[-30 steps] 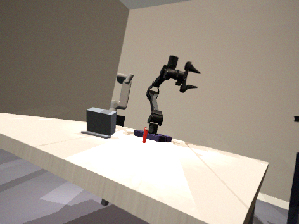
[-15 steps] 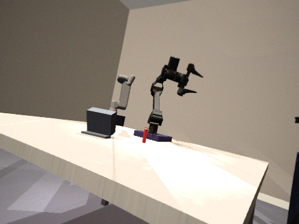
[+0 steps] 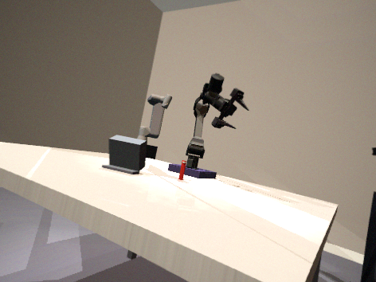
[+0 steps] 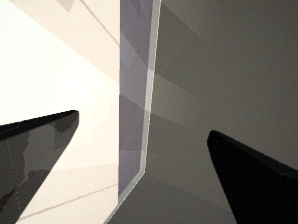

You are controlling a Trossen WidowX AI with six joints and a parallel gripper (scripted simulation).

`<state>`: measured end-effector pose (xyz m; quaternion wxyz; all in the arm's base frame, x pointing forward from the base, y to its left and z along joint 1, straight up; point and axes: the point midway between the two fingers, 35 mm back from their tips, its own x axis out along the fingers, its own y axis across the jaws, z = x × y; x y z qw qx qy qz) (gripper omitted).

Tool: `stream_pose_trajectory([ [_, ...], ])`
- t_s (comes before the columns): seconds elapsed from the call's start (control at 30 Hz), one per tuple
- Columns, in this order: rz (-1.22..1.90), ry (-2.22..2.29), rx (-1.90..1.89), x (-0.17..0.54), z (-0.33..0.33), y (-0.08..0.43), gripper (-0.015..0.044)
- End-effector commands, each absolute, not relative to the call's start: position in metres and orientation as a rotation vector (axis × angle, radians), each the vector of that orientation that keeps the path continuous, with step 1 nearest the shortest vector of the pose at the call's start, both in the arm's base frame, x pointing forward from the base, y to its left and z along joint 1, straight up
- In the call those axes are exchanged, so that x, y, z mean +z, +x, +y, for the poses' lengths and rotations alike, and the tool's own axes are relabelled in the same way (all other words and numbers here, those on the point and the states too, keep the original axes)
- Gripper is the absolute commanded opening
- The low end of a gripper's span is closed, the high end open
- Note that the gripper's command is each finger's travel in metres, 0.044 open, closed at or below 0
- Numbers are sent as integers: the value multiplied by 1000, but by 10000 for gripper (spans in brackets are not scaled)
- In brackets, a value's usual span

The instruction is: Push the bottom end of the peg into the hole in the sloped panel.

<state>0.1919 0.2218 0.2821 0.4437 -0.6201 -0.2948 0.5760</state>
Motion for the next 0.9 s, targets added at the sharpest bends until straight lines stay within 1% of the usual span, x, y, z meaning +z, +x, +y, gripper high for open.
stream_pose_trajectory([
  [0.0,-624,-1591,1440,266,216,209,440],
  [0.4,-254,-1737,1523,207,182,247,440],
  [0.87,162,-1865,1676,146,127,269,440],
])
